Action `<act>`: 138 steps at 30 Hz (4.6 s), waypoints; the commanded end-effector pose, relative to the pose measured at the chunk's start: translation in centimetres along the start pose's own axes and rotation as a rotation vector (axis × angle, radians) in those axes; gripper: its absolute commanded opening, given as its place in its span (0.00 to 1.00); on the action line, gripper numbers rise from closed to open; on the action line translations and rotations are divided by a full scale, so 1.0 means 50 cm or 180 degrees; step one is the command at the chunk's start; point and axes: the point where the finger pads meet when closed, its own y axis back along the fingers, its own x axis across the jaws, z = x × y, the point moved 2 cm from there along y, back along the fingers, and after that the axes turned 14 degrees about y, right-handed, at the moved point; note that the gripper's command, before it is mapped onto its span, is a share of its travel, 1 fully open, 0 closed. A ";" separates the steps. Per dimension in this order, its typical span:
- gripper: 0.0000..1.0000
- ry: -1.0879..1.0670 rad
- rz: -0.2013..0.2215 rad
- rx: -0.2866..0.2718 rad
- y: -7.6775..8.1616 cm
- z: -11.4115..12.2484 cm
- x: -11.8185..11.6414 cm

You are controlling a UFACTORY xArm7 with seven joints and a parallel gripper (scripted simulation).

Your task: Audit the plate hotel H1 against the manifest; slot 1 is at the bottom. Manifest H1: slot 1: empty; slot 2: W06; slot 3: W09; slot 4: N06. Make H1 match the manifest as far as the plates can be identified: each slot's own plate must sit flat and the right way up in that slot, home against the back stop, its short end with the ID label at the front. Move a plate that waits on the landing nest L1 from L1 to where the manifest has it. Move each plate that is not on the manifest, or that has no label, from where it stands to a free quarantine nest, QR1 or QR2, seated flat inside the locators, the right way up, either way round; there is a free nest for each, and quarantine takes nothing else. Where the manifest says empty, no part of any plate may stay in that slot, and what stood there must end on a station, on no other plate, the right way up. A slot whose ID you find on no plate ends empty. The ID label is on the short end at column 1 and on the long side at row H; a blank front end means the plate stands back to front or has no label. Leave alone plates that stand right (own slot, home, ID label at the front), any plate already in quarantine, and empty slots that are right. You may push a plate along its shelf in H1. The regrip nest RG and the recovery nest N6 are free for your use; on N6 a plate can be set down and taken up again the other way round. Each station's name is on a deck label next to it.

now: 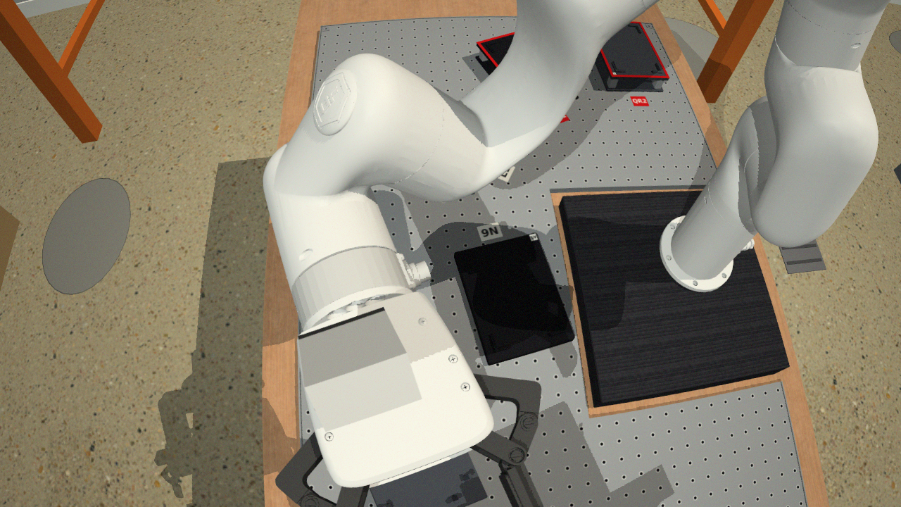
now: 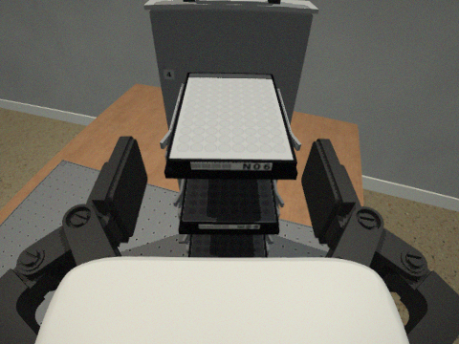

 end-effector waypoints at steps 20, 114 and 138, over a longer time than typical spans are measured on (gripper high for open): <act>1.00 0.0013 -0.0001 -0.0001 0.000 -0.003 0.001; 1.00 0.0013 -0.0001 -0.0001 0.000 0.135 -0.032; 1.00 0.0013 -0.0001 -0.0001 0.000 0.135 -0.033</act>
